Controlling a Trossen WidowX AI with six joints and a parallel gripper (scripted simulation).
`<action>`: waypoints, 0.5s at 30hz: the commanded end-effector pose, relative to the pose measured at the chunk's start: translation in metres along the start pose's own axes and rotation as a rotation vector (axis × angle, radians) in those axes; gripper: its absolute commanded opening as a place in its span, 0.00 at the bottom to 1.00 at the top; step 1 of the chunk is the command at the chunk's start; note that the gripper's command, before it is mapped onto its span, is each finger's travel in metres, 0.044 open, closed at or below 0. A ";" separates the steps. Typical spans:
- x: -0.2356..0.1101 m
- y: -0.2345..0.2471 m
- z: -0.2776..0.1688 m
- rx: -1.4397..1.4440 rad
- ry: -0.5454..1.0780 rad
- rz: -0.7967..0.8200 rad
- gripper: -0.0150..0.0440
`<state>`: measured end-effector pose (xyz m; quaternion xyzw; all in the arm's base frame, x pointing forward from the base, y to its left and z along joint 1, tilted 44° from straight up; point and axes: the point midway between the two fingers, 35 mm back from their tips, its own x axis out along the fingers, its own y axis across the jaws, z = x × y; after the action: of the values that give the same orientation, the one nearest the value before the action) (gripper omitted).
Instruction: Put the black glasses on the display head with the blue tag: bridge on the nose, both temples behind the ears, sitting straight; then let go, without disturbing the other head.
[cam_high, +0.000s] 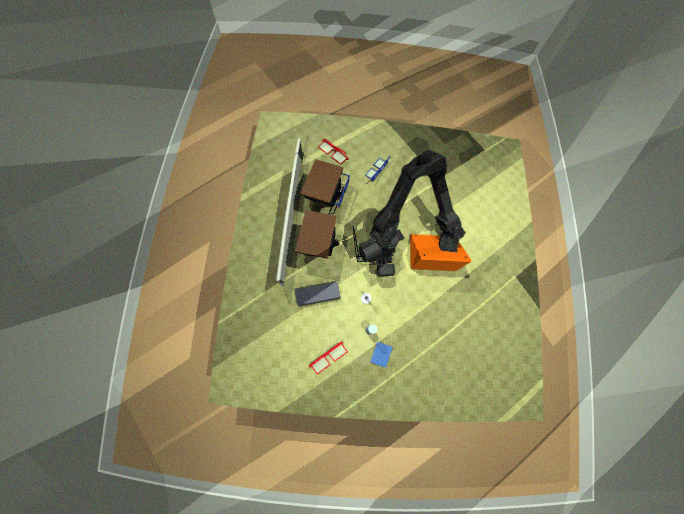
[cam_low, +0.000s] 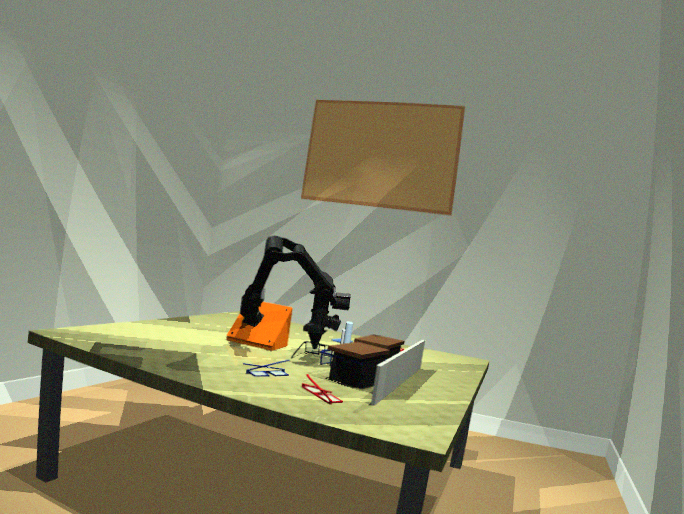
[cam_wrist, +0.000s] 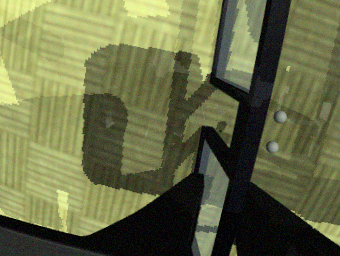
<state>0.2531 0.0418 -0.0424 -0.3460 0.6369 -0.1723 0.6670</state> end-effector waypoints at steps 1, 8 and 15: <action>0.000 0.000 0.000 0.001 0.000 0.000 0.44; -0.001 -0.001 0.000 0.001 0.000 0.000 0.44; -0.003 -0.004 0.000 -0.001 0.001 -0.001 0.44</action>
<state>0.2531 0.0415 -0.0394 -0.3458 0.6371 -0.1727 0.6669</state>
